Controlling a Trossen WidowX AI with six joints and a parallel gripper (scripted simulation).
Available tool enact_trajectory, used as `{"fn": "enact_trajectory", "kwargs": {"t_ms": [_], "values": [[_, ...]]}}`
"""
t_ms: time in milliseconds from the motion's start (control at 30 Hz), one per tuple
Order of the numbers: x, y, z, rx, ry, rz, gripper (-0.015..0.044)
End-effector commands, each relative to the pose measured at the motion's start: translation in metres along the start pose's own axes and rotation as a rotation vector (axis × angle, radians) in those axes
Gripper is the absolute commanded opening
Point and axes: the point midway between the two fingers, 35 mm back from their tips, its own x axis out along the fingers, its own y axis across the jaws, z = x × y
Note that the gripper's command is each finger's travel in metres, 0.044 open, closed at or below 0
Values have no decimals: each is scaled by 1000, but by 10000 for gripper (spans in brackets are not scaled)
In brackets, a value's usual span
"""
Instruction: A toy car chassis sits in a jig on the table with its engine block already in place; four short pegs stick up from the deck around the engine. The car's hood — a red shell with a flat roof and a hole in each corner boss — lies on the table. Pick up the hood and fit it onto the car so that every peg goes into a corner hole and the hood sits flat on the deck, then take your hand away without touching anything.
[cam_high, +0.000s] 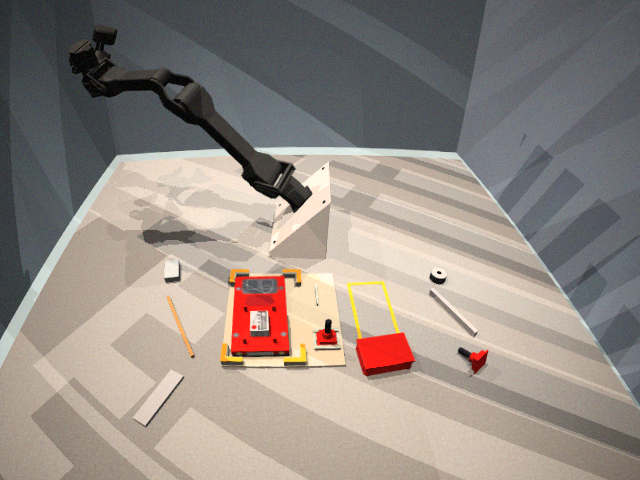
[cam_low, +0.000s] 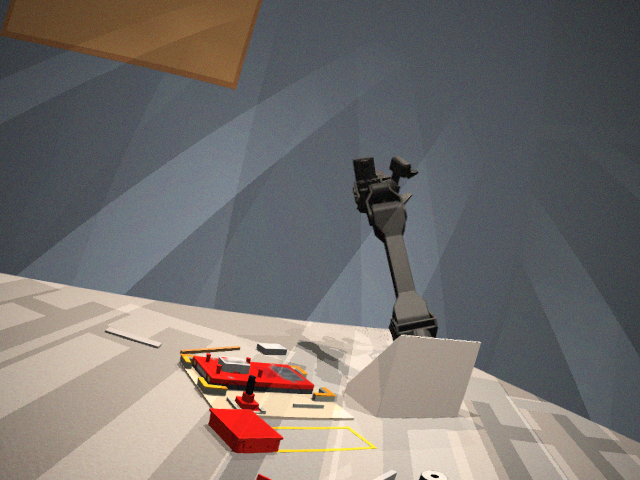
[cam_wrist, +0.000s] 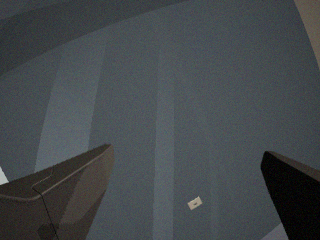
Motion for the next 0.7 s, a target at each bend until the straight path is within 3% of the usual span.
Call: {"fn": "enact_trajectory", "kwargs": {"t_ms": [0, 367, 667], "values": [[-15, 52, 4, 78, -9, 149, 440], [-89, 160, 23, 276, 4, 509, 440], [-159, 214, 37, 386, 38, 744, 440]]}}
